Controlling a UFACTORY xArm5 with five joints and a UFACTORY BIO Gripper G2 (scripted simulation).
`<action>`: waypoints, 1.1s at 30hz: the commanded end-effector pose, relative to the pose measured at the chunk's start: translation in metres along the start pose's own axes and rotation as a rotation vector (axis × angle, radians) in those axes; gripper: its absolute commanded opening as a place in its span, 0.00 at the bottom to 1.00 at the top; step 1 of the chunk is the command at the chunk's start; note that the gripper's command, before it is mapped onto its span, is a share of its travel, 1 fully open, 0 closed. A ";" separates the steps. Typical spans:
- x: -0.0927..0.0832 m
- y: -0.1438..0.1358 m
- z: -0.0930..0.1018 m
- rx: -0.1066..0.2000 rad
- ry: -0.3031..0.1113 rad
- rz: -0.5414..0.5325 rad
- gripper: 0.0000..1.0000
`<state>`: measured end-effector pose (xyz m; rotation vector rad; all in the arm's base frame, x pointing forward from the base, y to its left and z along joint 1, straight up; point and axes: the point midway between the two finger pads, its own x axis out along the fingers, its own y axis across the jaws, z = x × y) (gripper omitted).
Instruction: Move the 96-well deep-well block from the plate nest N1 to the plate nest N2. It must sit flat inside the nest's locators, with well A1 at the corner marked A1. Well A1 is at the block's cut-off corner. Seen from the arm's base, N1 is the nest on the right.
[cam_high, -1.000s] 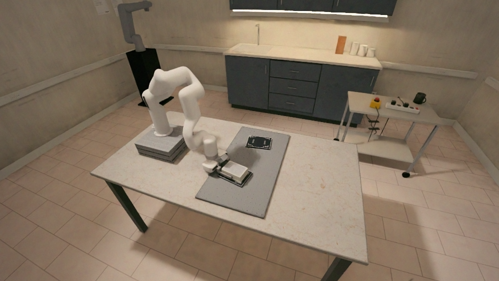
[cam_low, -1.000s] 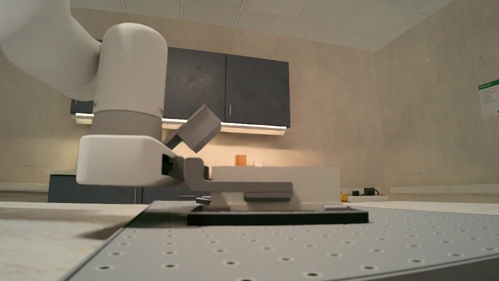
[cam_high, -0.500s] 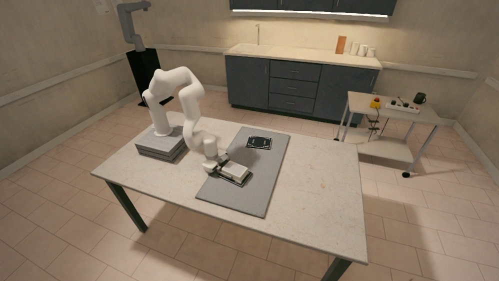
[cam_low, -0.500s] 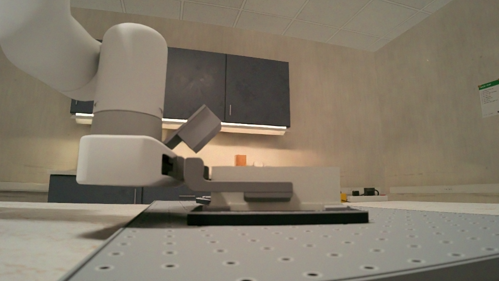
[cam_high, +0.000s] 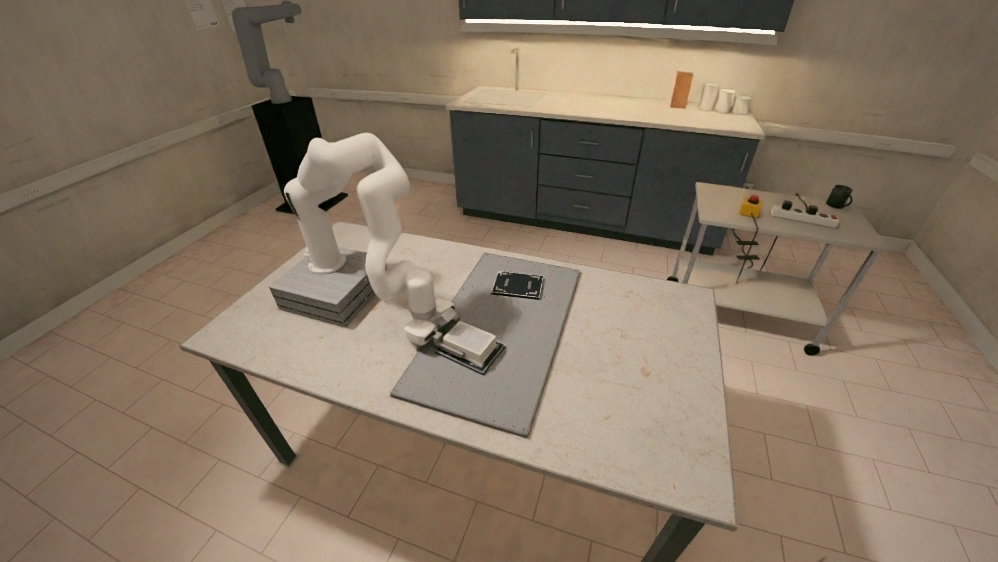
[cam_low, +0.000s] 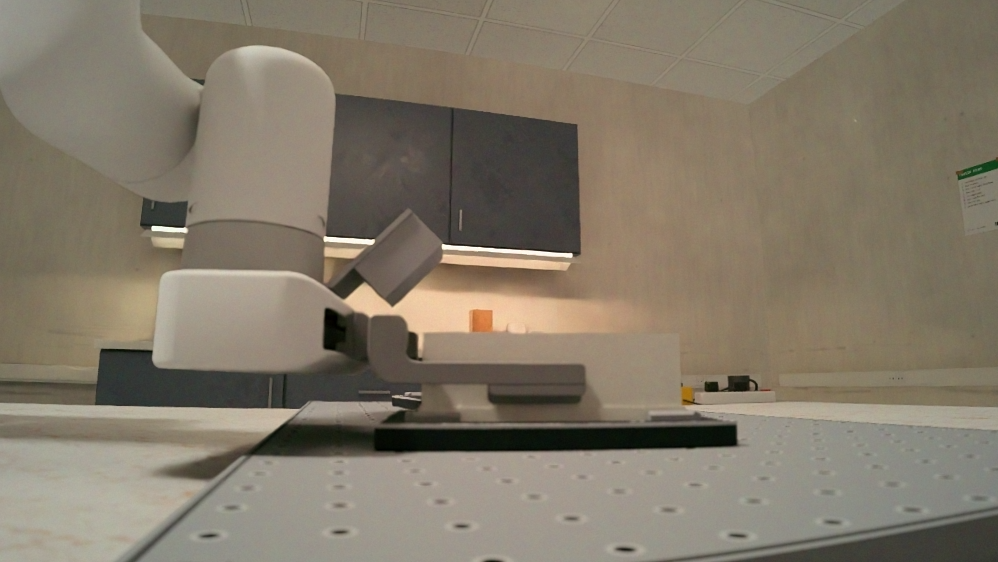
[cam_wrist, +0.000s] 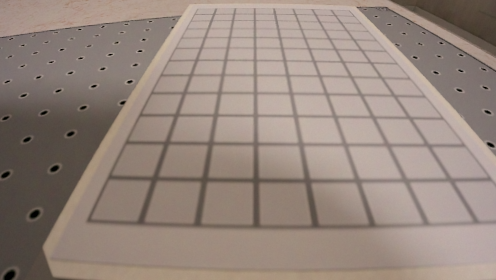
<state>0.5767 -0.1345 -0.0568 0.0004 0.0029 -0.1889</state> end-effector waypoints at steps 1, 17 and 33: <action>0.001 0.000 0.002 0.003 -0.004 0.000 0.00; 0.001 0.000 0.006 0.003 -0.004 0.000 0.00; 0.001 0.000 0.015 0.003 -0.004 0.000 0.00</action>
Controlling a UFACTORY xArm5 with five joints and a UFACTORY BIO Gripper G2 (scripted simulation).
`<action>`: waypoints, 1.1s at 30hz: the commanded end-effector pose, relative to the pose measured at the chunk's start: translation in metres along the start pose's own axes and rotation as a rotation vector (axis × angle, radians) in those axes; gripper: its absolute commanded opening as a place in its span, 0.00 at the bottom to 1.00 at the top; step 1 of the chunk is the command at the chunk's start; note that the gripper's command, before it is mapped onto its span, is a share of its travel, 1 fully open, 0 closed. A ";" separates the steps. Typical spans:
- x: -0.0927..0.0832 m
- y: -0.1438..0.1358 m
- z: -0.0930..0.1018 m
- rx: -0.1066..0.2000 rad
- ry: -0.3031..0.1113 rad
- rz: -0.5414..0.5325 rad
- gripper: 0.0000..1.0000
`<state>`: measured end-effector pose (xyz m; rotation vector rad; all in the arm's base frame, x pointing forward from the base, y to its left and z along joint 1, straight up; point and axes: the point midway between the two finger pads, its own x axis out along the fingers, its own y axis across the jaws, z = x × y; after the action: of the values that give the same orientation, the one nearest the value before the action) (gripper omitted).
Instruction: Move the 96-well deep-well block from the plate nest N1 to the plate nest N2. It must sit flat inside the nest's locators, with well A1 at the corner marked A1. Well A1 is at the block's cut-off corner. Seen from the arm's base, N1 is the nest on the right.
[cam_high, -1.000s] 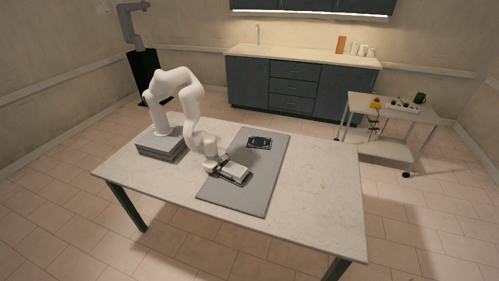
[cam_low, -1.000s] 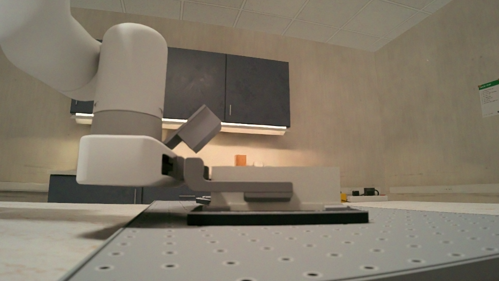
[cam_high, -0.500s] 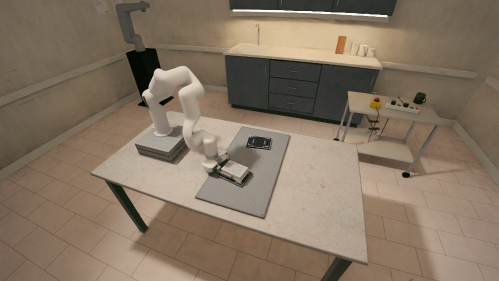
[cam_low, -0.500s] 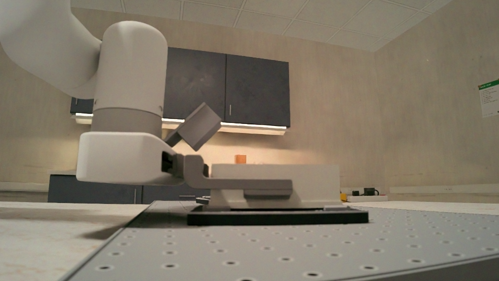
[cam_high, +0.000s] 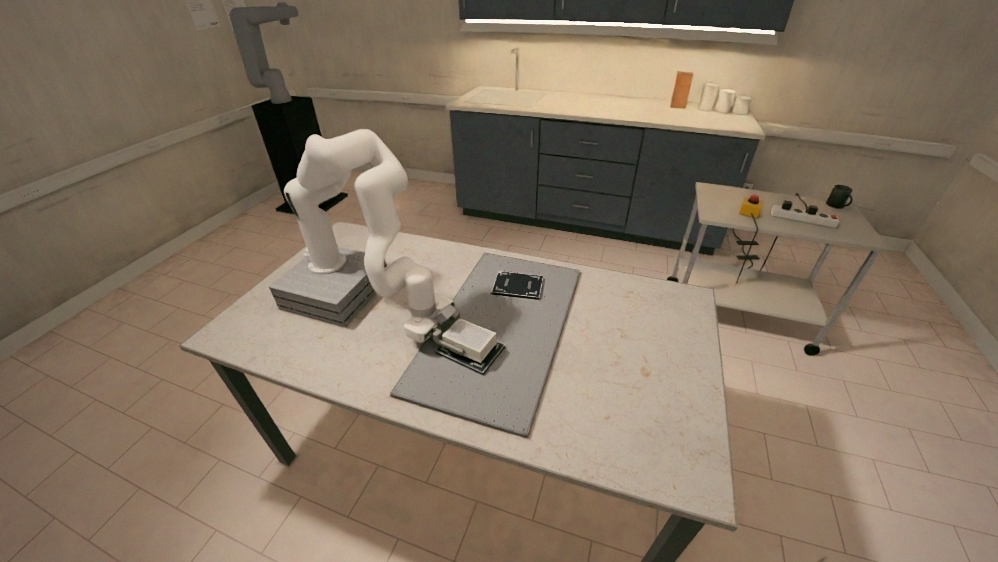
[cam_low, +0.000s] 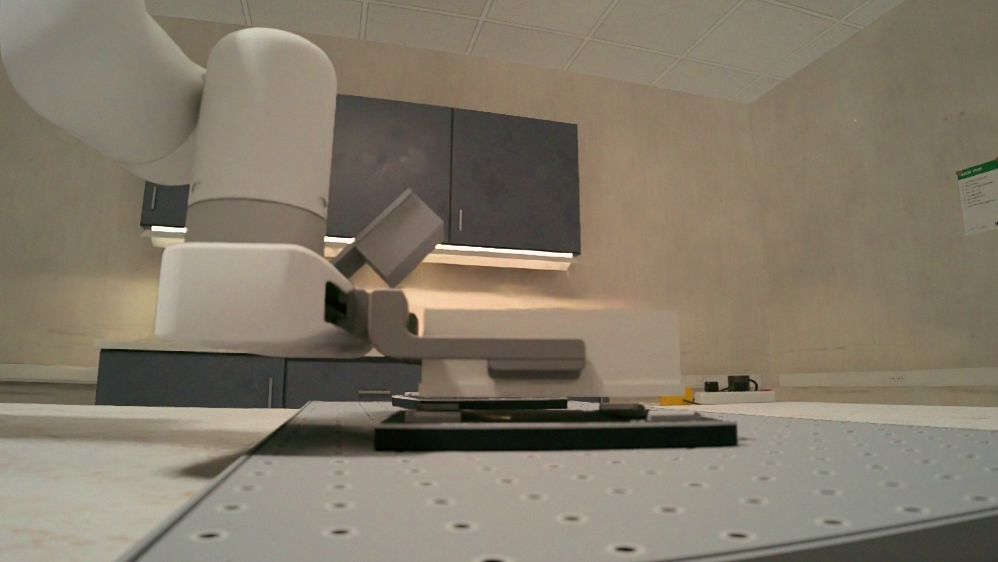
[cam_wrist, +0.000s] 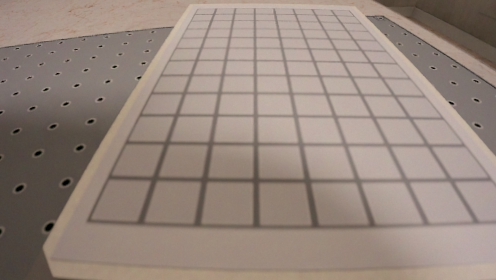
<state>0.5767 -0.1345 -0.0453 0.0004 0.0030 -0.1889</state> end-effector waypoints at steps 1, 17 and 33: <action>0.001 0.000 0.004 0.003 -0.004 0.000 0.00; 0.001 0.000 0.010 0.003 -0.004 0.000 0.00; 0.001 0.000 0.032 0.003 -0.004 0.000 0.00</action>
<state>0.5769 -0.1346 -0.0196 0.0004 0.0027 -0.1889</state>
